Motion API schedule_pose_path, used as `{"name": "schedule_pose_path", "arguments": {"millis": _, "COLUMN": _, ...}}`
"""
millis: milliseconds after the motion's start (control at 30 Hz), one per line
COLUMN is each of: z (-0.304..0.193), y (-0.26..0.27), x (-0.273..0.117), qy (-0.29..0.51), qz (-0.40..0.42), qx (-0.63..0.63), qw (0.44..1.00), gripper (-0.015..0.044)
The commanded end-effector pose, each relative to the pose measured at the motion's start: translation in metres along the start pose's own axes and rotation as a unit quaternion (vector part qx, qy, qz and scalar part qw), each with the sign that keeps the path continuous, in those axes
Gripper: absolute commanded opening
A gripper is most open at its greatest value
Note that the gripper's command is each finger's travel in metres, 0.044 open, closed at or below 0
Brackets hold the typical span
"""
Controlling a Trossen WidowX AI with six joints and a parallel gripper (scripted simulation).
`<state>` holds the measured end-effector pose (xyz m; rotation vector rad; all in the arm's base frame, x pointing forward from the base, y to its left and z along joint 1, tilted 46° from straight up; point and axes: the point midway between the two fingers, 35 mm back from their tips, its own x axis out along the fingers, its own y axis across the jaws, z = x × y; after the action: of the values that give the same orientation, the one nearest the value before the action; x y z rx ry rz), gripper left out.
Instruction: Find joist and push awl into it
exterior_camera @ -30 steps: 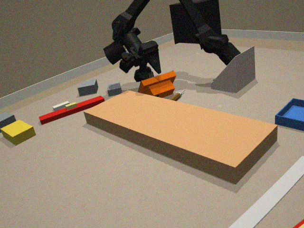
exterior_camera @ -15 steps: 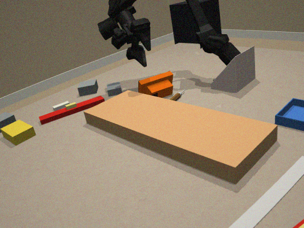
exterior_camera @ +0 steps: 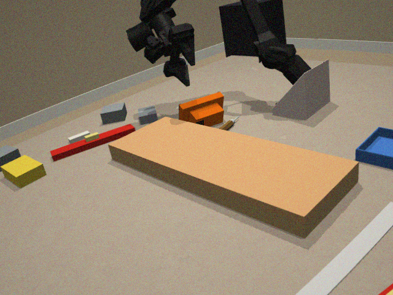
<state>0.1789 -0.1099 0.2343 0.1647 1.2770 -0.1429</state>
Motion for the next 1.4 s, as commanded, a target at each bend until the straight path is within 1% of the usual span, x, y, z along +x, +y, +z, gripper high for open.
{"name": "schedule_pose_path", "arguments": {"millis": 0, "z": 0.000, "y": 0.000, "x": 0.000, "qy": 0.000, "qz": 0.000, "qx": -0.003, "qw": 1.000, "gripper": 0.0440}}
{"name": "schedule_pose_path", "arguments": {"millis": 167, "z": 0.000, "y": 0.000, "x": 0.000, "qy": 0.000, "qz": 0.000, "qx": -0.003, "qw": 1.000, "gripper": 0.0440}}
{"name": "schedule_pose_path", "arguments": {"millis": 233, "z": -0.001, "y": 0.000, "x": 0.005, "qy": 0.010, "qz": -0.007, "qx": 0.020, "qw": 1.000, "gripper": 0.0440}}
{"name": "schedule_pose_path", "arguments": {"millis": 400, "z": -0.006, "y": 0.003, "x": 0.033, "qy": 0.062, "qz": -0.082, "qx": 0.181, "qw": 0.978, "gripper": 0.0440}}
{"name": "schedule_pose_path", "arguments": {"millis": 567, "z": -0.011, "y": 0.006, "x": 0.058, "qy": 0.059, "qz": -0.184, "qx": 0.327, "qw": 0.925, "gripper": 0.0440}}
{"name": "schedule_pose_path", "arguments": {"millis": 667, "z": -0.012, "y": 0.008, "x": 0.069, "qy": 0.026, "qz": -0.244, "qx": 0.402, "qw": 0.882, "gripper": 0.0440}}
{"name": "schedule_pose_path", "arguments": {"millis": 767, "z": -0.012, "y": 0.012, "x": 0.079, "qy": -0.031, "qz": -0.293, "qx": 0.469, "qw": 0.833, "gripper": 0.0440}}
{"name": "schedule_pose_path", "arguments": {"millis": 833, "z": -0.012, "y": 0.014, "x": 0.083, "qy": -0.064, "qz": -0.315, "qx": 0.484, "qw": 0.814, "gripper": 0.0440}}
{"name": "schedule_pose_path", "arguments": {"millis": 900, "z": -0.010, "y": 0.022, "x": 0.091, "qy": -0.074, "qz": -0.291, "qx": 0.496, "qw": 0.815, "gripper": 0.0440}}
{"name": "schedule_pose_path", "arguments": {"millis": 1033, "z": -0.009, "y": 0.025, "x": 0.096, "qy": -0.153, "qz": -0.316, "qx": 0.554, "qw": 0.755, "gripper": 0.0440}}
{"name": "schedule_pose_path", "arguments": {"millis": 1100, "z": -0.008, "y": 0.027, "x": 0.097, "qy": -0.188, "qz": -0.322, "qx": 0.567, "qw": 0.734, "gripper": 0.0440}}
{"name": "schedule_pose_path", "arguments": {"millis": 1300, "z": -0.005, "y": 0.031, "x": 0.097, "qy": -0.291, "qz": -0.314, "qx": 0.613, "qw": 0.664, "gripper": 0.0440}}
{"name": "schedule_pose_path", "arguments": {"millis": 1367, "z": -0.005, "y": 0.031, "x": 0.097, "qy": -0.305, "qz": -0.309, "qx": 0.621, "qw": 0.653, "gripper": 0.0440}}
